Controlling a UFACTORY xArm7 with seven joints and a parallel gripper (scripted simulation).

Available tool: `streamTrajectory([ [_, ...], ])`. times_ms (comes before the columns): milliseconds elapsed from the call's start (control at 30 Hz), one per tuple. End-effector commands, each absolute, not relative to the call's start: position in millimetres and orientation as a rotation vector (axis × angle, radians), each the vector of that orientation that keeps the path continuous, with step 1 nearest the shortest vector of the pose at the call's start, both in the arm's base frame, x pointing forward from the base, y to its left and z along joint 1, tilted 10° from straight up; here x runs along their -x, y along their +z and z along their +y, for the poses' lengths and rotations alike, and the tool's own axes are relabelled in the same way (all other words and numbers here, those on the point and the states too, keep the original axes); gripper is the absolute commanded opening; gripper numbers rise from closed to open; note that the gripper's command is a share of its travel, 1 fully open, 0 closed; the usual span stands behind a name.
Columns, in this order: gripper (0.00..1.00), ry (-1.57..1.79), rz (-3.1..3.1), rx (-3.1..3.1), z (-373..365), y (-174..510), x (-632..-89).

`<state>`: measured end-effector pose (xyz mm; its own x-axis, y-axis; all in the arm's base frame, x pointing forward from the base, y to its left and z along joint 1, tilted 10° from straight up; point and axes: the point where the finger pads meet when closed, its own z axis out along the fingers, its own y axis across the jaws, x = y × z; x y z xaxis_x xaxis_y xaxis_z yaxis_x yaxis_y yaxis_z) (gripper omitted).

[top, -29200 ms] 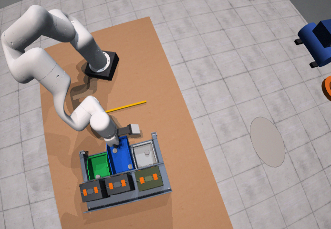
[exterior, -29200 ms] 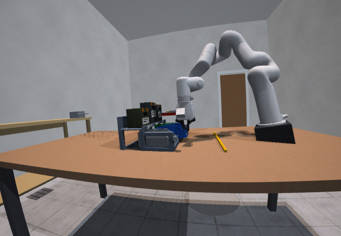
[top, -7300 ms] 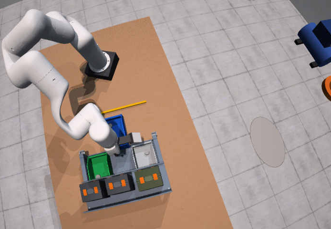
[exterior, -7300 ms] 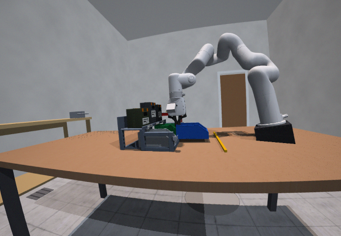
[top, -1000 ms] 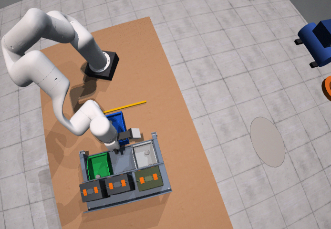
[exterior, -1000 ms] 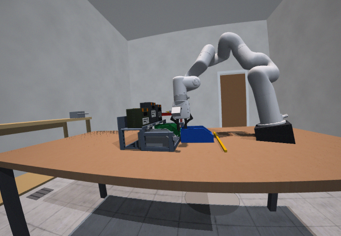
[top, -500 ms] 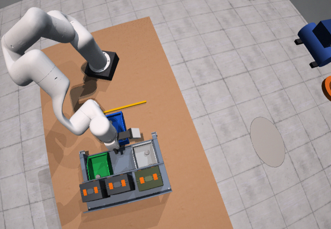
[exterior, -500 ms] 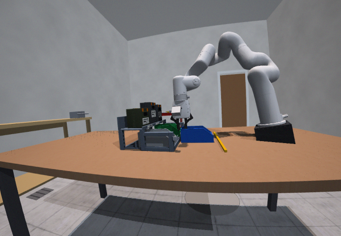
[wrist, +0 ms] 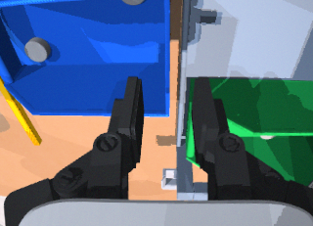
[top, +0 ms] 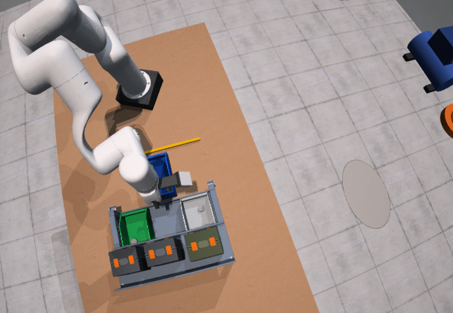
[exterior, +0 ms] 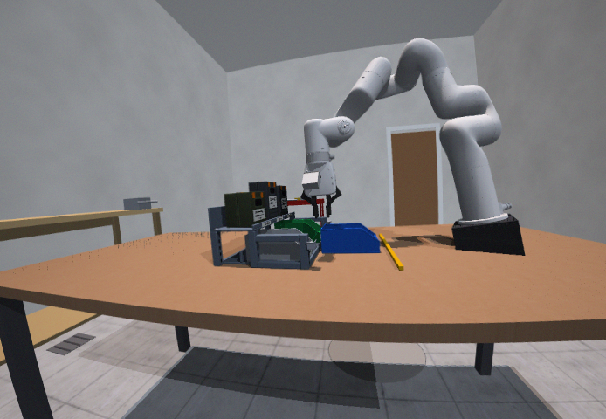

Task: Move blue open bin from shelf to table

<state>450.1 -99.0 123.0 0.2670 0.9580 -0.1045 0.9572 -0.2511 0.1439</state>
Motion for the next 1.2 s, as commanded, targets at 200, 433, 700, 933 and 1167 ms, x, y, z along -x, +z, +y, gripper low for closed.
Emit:
streamTrajectory([
  [200,0.33,0.050,1.806,-2.345,-96,154,-445],
  [433,0.33,0.050,1.806,-2.345,-96,154,-445],
  [700,0.33,0.050,1.806,-2.345,-97,146,-445],
  [933,0.33,0.050,1.806,-2.345,-97,146,-445],
  [1167,0.33,0.028,1.810,-2.356,-98,143,-446],
])
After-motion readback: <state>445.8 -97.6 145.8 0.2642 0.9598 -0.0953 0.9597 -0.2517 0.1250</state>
